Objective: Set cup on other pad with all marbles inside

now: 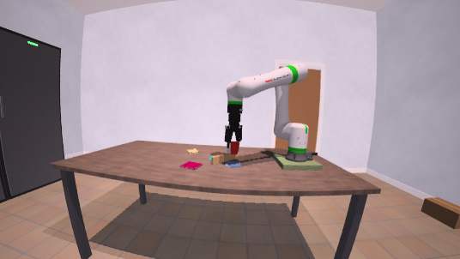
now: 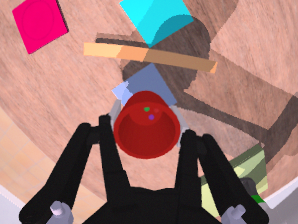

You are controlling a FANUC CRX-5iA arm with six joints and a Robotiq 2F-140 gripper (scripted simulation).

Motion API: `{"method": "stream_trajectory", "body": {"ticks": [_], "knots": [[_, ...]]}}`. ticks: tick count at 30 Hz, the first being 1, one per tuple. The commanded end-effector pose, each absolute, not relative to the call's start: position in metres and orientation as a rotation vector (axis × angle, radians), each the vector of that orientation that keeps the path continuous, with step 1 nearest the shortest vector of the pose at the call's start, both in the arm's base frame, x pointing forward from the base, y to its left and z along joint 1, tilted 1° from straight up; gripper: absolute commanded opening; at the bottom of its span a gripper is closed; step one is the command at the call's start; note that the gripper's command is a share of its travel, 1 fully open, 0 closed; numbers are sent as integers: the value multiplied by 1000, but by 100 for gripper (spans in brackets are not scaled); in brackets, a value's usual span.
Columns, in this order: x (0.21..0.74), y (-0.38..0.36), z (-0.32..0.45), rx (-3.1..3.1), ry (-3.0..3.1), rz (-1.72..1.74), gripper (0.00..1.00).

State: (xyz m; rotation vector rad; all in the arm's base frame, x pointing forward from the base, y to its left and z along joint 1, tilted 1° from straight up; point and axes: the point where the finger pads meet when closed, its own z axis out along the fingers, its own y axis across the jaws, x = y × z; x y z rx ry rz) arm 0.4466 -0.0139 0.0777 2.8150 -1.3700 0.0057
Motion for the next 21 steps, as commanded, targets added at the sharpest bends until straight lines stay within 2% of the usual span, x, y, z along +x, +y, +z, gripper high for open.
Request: {"method": "stream_trajectory", "body": {"ticks": [1, 21], "knots": [[447, -14, 78, 2815, -1370, 6, 49], [473, -48, 78, 2815, -1370, 6, 49]]}}
